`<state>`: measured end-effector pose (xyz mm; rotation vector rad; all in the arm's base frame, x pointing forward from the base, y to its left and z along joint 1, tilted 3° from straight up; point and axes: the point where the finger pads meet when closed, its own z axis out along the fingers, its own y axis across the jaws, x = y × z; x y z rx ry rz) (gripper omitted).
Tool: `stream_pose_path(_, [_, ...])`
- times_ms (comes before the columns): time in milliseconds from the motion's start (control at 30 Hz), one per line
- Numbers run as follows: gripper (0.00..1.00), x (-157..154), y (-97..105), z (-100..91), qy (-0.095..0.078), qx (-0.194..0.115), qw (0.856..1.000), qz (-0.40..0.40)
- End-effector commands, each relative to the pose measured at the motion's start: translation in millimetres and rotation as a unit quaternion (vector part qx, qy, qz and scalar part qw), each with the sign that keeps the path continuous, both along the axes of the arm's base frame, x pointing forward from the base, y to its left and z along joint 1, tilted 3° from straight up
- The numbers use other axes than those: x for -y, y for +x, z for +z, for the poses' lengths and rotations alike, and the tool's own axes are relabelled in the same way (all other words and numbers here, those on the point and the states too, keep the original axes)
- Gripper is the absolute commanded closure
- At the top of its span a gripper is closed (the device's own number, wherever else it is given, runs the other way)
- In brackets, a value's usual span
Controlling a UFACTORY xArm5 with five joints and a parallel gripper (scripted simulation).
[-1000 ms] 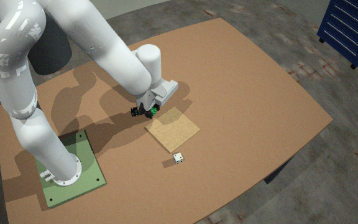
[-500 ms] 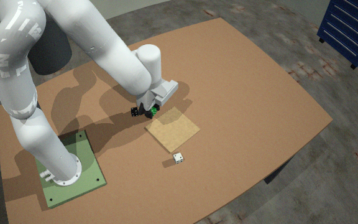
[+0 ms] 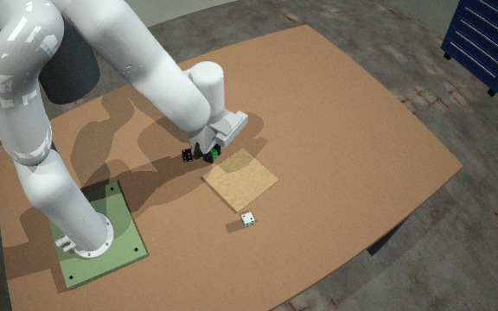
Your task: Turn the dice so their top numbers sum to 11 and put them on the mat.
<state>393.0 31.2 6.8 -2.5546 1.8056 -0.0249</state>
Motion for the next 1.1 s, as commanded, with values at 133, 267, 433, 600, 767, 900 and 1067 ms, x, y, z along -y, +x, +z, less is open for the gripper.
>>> stream_pose_path(133, [0.79, 0, 1, 1.0, 0.0, 0.002, 1.0, 0.0])
stream_pose_path(267, [0.79, 0, 1, 1.0, 0.0, 0.002, 1.0, 0.0])
stream_pose_path(433, [0.79, 0, 1, 1.0, 0.0, 0.002, 1.0, 0.0])
stream_pose_path(600, [0.79, 0, 1, 1.0, 0.0, 0.002, 1.0, 0.0])
stream_pose_path(767, [0.79, 0, 1, 1.0, 0.0, 0.002, 1.0, 0.0])
stream_pose_path(900, [0.79, 0, 1, 4.5, 0.0, 0.002, 1.0, 0.0])
stream_pose_path(1067, [0.79, -1, 0, 28.7, 0.0, 0.002, 1.0, 0.0])
